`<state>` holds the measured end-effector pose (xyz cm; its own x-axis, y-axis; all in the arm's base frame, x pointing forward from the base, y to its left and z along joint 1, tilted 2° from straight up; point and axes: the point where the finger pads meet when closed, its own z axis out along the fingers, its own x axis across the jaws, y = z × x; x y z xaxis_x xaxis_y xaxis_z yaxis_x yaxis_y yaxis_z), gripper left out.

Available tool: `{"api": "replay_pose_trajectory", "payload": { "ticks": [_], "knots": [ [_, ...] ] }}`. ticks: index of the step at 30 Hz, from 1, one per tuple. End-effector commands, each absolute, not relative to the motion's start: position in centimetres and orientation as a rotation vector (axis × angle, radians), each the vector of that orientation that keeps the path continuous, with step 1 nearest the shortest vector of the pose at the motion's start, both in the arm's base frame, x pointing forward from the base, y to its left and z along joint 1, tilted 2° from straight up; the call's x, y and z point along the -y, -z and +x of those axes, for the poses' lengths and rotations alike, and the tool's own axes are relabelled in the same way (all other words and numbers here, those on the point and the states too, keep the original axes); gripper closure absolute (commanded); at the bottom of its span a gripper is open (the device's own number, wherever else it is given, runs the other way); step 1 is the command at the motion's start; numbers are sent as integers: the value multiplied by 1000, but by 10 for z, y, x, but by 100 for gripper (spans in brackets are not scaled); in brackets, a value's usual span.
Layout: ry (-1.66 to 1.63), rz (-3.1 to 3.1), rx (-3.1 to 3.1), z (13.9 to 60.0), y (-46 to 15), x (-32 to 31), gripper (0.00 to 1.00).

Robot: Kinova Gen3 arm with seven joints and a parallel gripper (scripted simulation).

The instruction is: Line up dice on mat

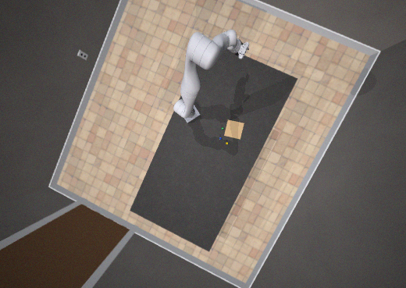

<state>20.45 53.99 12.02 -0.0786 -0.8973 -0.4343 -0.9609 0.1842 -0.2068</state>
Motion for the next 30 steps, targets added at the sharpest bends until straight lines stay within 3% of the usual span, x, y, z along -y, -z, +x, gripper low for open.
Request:
{"api": "replay_pose_trajectory", "payload": {
  "ticks": [1, 20, 25, 30],
  "knots": [
    [-184, -1738, -2001, 205, -121, -541, 0],
    [-181, -1727, -2012, 207, -121, -539, 0],
    [-161, -1648, -2083, 229, -121, -527, 0],
    [-113, -1454, -2242, 280, -118, -492, 0]
  ]
}}
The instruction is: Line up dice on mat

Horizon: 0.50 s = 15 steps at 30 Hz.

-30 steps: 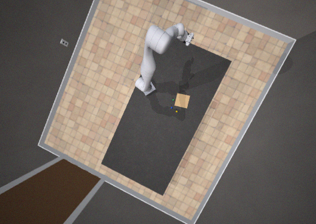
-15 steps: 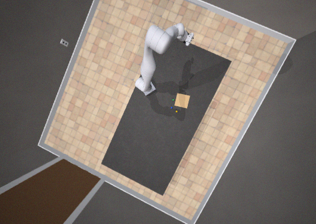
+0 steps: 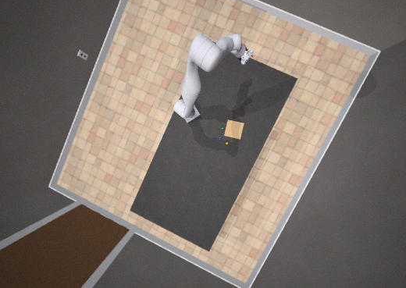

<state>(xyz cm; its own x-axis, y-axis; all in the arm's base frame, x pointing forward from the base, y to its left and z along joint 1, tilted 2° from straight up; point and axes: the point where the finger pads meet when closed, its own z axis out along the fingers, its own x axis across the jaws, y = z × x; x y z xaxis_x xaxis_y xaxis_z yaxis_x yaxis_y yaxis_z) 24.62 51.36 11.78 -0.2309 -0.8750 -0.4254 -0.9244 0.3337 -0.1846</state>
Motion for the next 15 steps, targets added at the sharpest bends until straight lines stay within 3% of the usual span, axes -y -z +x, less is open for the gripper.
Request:
{"api": "replay_pose_trajectory", "payload": {
  "ticks": [1, 5, 15],
  "knots": [
    [-100, -1396, -2285, 293, -118, -481, 0],
    [-86, -1330, -2330, 308, -117, -469, 0],
    [11, -783, -2621, 396, -112, -362, 0]
  ]
}}
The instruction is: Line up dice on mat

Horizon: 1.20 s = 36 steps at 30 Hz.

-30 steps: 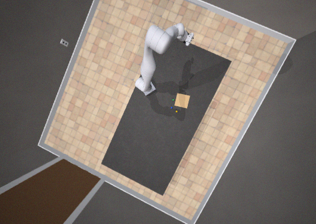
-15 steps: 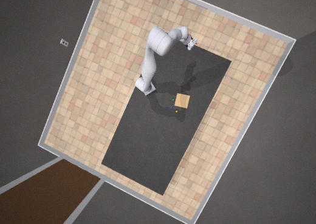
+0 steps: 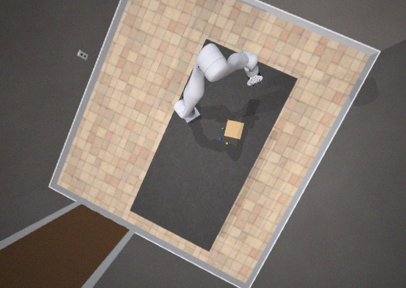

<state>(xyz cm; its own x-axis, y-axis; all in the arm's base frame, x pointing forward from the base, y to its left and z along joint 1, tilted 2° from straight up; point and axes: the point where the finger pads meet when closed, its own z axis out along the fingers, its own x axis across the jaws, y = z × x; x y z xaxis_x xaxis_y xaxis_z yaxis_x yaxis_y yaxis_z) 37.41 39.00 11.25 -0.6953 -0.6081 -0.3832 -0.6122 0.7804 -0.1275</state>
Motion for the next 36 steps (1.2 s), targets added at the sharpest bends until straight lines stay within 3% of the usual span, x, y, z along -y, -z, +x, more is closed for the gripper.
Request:
{"api": "replay_pose_trajectory", "payload": {
  "ticks": [1, 6, 16, 36],
  "knots": [
    [22, -700, -2653, 406, -112, -346, 0],
    [42, -546, -2705, 421, -111, -316, 0],
    [101, 120, -2832, 459, -109, -195, 0],
    [98, 1282, -2692, 457, -111, -23, 0]
  ]
}}
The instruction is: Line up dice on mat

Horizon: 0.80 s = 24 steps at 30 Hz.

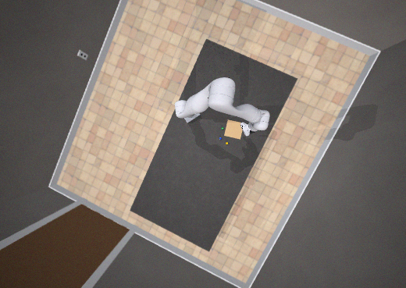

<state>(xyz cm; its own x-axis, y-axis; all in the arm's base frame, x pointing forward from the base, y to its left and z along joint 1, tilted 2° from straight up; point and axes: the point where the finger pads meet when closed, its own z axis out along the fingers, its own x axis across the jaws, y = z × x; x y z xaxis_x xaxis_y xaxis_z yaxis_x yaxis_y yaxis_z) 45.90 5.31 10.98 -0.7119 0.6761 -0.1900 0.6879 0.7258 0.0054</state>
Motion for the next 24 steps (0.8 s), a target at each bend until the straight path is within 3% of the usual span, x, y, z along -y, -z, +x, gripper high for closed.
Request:
{"api": "replay_pose_trajectory", "payload": {
  "ticks": [1, 16, 24],
  "knots": [
    [96, 1314, -2681, 457, -111, -19, 0],
    [16, 2054, -2298, 434, -119, 76, 0],
    [-13, 2180, -2196, 431, -122, 93, 0]
  ]
}}
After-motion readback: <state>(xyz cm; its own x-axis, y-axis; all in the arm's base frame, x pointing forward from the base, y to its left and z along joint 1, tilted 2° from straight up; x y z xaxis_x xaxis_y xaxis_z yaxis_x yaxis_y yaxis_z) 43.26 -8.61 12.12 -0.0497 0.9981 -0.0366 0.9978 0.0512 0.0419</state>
